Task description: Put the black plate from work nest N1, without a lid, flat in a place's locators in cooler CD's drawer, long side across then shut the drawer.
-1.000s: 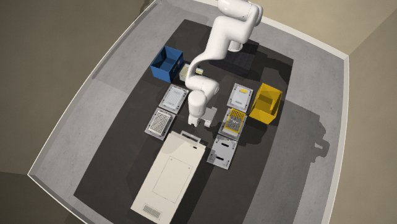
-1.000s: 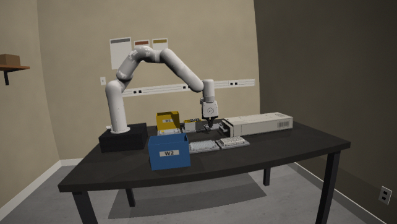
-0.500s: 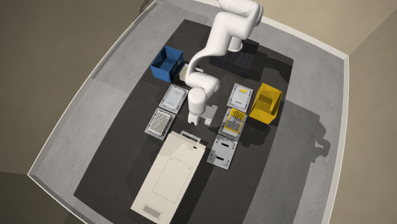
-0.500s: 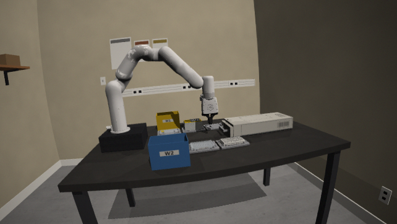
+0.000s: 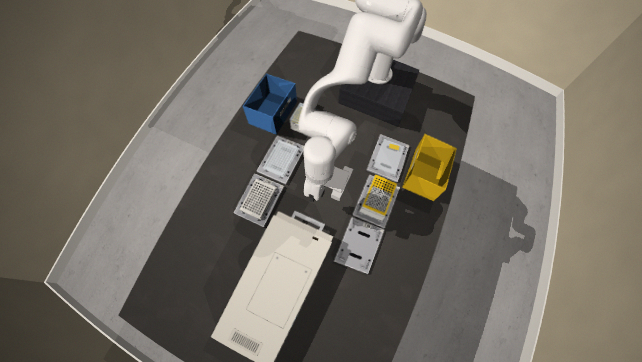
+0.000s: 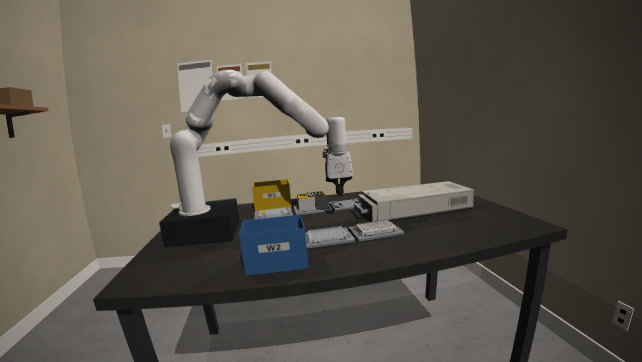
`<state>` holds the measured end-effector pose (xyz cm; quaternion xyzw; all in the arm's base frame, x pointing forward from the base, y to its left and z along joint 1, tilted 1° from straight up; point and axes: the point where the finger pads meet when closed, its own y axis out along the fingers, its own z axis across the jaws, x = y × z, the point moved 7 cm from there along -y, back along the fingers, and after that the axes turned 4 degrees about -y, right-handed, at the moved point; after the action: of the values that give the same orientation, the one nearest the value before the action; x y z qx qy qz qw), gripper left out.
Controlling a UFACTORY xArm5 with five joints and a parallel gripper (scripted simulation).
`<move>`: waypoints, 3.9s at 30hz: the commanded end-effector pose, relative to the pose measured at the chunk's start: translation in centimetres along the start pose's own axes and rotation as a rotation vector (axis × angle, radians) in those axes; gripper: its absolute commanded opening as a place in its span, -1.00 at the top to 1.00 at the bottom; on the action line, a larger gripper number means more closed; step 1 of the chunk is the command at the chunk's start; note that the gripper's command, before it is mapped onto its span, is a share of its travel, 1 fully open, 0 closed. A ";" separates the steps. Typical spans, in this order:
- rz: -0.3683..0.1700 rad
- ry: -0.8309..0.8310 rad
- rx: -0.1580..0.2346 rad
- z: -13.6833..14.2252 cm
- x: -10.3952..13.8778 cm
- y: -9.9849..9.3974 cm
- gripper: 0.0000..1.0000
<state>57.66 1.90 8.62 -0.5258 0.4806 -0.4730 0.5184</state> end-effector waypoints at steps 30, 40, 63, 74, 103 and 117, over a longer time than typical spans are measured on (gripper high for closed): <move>0.000 0.000 0.005 0.1 0.0 -3.8 1.00; 0.000 0.300 0.005 -3.6 -0.1 -6.3 -1.00; 0.002 0.933 0.004 -11.4 -0.4 -11.7 -1.00; 0.003 1.300 0.004 -14.8 -0.5 -14.0 -1.00; 0.003 1.567 0.003 -14.8 -0.5 -14.0 -1.00; 0.003 1.567 0.003 -14.8 -0.5 -14.0 -1.00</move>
<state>42.96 1.02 22.68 -0.0387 0.7064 -0.7062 0.0279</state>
